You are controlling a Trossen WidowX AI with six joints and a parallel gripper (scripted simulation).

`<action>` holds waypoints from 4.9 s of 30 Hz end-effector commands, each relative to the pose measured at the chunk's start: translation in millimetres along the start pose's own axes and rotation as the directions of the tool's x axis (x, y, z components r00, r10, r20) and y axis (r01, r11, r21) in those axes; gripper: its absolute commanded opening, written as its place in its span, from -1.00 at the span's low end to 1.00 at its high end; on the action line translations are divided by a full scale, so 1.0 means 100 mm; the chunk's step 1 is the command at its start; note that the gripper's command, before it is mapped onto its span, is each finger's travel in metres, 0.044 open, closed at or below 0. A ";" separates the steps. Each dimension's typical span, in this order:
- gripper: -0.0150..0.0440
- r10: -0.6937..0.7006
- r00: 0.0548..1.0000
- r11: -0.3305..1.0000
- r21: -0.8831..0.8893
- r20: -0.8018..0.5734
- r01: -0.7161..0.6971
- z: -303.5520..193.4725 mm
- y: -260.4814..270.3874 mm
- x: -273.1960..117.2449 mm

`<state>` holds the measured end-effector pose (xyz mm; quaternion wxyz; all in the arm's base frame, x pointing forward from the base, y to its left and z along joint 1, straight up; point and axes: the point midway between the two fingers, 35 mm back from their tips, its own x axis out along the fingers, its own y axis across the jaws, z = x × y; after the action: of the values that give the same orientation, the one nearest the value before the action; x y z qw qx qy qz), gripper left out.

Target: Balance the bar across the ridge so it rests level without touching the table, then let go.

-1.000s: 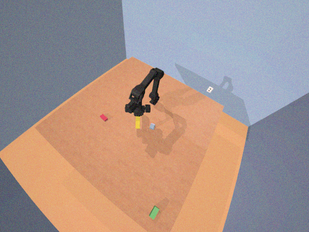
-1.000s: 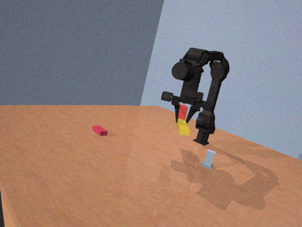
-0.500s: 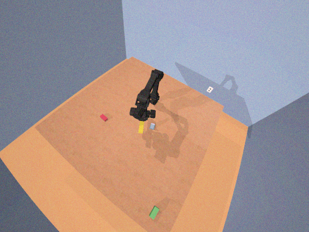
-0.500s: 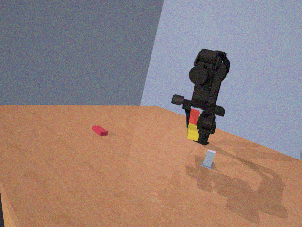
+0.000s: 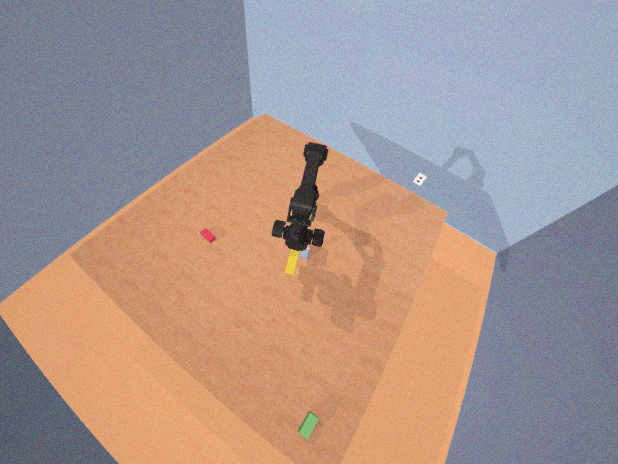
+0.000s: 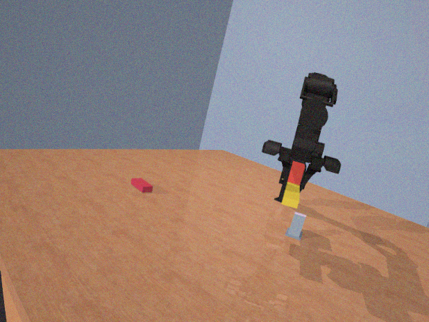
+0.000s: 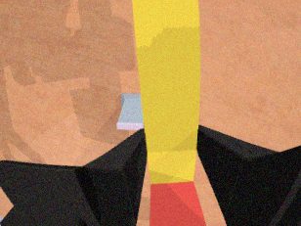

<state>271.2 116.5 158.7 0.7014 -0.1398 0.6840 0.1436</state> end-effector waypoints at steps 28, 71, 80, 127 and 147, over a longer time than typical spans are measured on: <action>-0.49 0.003 1.000 0.996 0.092 0.004 -0.004 0.10 0.39 0.25; -0.49 0.003 1.000 0.996 0.092 0.004 -0.004 0.09 0.38 0.44; -0.49 0.003 1.000 0.996 0.092 0.004 -0.004 0.09 0.38 0.44; -0.49 0.003 1.000 0.996 0.092 0.004 -0.004 0.08 0.38 0.48; -0.49 0.003 1.000 0.996 0.092 0.004 -0.004 0.08 0.37 0.50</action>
<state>264.5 154.2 109.5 0.7073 -0.1056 0.6899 0.1120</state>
